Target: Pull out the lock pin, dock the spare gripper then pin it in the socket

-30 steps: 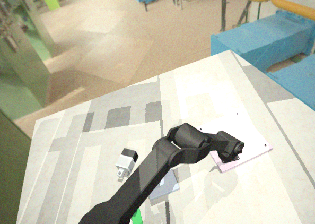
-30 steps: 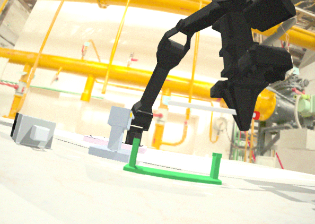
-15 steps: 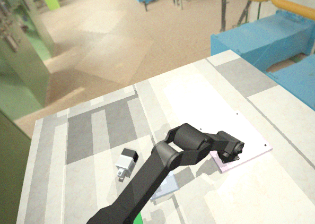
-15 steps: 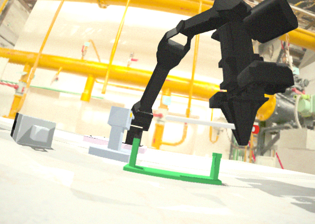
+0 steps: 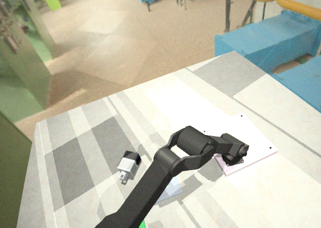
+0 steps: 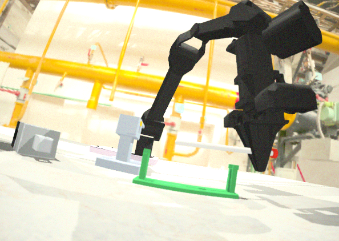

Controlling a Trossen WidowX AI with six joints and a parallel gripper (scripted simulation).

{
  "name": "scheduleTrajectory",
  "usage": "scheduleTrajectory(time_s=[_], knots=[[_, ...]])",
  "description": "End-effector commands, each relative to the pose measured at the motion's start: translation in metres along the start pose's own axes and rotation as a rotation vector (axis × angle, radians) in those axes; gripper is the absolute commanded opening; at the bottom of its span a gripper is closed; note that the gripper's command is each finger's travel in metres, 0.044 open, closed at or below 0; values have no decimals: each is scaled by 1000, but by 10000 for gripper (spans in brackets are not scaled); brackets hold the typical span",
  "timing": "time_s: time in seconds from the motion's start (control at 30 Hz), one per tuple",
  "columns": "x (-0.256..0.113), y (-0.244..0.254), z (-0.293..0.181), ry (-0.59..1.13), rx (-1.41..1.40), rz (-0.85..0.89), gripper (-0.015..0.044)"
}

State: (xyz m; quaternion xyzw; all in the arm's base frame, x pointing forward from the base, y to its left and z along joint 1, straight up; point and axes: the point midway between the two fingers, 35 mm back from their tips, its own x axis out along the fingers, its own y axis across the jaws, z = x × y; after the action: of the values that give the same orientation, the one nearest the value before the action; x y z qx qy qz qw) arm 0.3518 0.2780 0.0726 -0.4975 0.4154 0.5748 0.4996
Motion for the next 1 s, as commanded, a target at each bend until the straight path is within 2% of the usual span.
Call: scheduleTrajectory(time_s=[0.0, 0.7, 0.97], knots=[[7, 1, -1, 1, -6, 2, 0], [19, 0, -3, -1, -6, -2, 0], [18, 1, -3, -1, -1, -3, 200]])
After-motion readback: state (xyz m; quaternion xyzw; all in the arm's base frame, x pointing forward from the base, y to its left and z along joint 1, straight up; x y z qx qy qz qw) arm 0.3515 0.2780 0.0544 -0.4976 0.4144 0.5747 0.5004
